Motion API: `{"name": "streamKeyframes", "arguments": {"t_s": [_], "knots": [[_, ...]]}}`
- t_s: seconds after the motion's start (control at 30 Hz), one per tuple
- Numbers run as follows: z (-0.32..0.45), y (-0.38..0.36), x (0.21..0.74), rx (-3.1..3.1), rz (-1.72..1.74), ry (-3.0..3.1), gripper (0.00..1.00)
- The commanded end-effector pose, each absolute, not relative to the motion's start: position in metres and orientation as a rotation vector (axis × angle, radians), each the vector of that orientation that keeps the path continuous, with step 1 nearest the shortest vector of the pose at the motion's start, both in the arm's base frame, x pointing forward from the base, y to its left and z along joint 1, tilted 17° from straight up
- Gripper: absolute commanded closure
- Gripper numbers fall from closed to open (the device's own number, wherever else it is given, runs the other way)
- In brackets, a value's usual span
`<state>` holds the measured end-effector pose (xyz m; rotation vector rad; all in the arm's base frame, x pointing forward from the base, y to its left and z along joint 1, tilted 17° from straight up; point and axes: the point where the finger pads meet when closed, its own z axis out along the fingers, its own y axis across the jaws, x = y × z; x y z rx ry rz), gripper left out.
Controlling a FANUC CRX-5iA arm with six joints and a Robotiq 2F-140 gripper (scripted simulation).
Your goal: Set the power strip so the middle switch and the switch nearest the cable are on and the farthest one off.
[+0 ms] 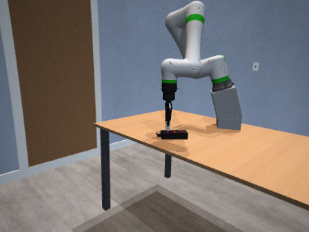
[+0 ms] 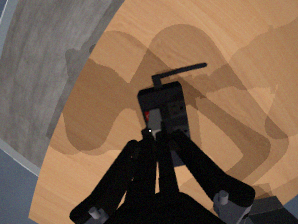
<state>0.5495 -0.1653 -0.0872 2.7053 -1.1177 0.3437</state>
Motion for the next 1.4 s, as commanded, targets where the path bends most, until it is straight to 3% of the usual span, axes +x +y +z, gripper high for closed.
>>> {"name": "streamKeyframes", "arguments": {"t_s": [0.0, 1.37], "knots": [[-0.0870, -0.1652, 0.5497, 2.705, 0.344, -1.118, 1.00], [-0.0960, -0.1677, 0.5510, 2.705, 0.344, -1.118, 1.00]]}}
